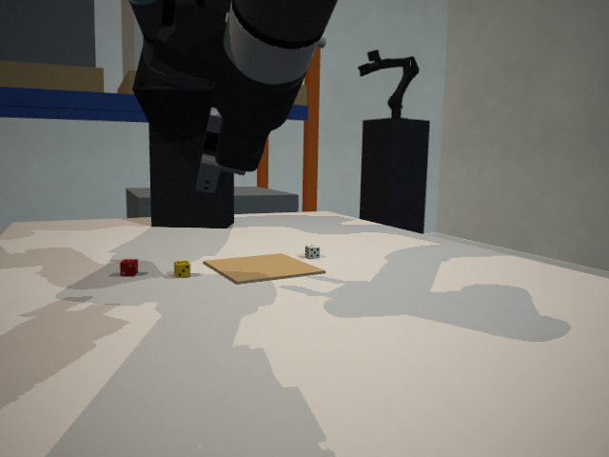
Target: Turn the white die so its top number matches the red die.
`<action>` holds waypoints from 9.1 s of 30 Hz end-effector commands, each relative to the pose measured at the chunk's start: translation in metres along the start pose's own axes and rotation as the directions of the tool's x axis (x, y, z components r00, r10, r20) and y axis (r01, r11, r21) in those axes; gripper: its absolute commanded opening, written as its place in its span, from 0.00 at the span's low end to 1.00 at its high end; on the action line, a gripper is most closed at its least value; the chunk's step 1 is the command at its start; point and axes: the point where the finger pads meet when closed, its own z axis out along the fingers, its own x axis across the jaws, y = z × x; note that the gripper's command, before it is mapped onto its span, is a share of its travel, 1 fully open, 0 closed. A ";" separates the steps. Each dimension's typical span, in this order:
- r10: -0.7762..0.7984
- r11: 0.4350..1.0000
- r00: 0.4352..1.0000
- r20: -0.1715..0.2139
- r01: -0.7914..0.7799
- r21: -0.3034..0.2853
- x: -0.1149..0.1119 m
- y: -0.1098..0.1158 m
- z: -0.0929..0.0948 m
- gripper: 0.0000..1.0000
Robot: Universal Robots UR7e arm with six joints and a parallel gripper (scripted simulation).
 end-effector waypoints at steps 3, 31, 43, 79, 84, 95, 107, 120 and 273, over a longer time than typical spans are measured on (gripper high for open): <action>0.198 0.976 0.980 0.021 -0.195 -0.098 0.003 -0.018 0.018 1.00; 0.773 0.552 0.630 -0.076 -0.727 -0.408 0.016 -0.068 0.071 1.00; 0.892 0.294 0.422 -0.161 -0.813 -0.502 0.022 -0.084 0.087 1.00; 0.854 -0.472 -0.133 -0.503 -0.607 -0.640 0.051 -0.113 0.119 1.00; 0.843 -0.495 -0.148 -0.517 -0.587 -0.640 0.052 -0.113 0.120 1.00; 0.830 -0.522 -0.163 -0.534 -0.564 -0.640 0.054 -0.113 0.122 1.00; 0.830 -0.522 -0.163 -0.534 -0.564 -0.640 0.054 -0.113 0.122 1.00; 0.830 -0.522 -0.163 -0.534 -0.564 -0.640 0.053 -0.113 0.122 1.00; 0.829 -0.524 -0.166 -0.534 -0.564 -0.638 -0.036 -0.061 0.174 1.00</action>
